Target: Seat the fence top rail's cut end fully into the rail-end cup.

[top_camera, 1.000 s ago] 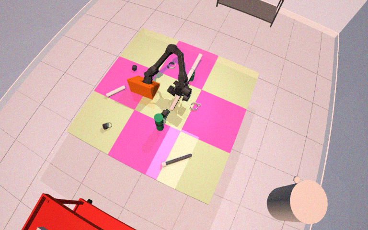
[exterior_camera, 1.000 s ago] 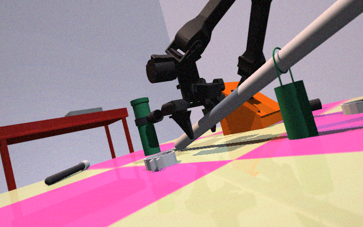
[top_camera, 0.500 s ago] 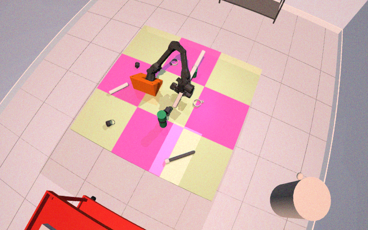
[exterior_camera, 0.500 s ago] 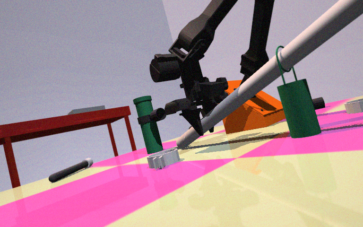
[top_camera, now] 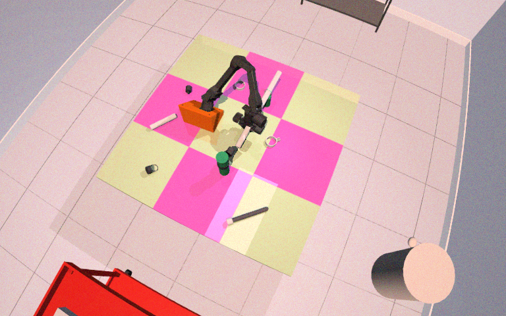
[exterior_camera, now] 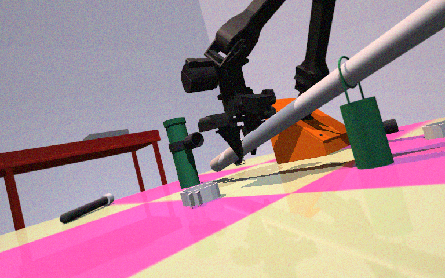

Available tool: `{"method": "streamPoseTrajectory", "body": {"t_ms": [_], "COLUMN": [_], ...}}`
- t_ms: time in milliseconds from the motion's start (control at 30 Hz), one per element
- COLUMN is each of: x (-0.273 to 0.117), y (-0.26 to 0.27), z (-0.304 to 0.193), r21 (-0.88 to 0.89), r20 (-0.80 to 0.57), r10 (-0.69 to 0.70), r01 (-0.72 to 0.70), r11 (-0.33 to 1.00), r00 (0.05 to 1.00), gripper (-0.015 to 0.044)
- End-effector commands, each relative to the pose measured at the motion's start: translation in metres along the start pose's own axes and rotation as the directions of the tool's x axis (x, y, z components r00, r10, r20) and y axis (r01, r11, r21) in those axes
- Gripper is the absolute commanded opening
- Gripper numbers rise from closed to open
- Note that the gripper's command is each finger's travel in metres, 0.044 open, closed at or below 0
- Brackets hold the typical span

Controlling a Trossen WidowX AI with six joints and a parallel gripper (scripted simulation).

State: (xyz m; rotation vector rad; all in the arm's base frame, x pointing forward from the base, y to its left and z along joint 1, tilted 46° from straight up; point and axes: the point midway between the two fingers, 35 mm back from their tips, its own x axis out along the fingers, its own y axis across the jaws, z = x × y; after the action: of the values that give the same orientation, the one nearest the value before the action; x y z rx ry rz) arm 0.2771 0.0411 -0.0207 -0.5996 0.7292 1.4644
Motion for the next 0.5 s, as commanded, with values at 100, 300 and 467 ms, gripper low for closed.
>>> {"method": "streamPoseTrajectory", "body": {"t_ms": [100,300,467], "x": [-0.042,-0.051,-0.047], "y": [-0.001,0.001,0.001], "z": [-0.032,-0.039,-0.035], "r21": [0.002,0.005,0.007], "r20": [-0.172,-0.21,-0.185], "r10": [-0.009,-0.003,-0.004], "r01": [0.009,0.004,0.005], "r11": [1.0,1.0,1.0], "r00": [0.985,0.978,0.983], "gripper": [0.0,0.0,0.0]}}
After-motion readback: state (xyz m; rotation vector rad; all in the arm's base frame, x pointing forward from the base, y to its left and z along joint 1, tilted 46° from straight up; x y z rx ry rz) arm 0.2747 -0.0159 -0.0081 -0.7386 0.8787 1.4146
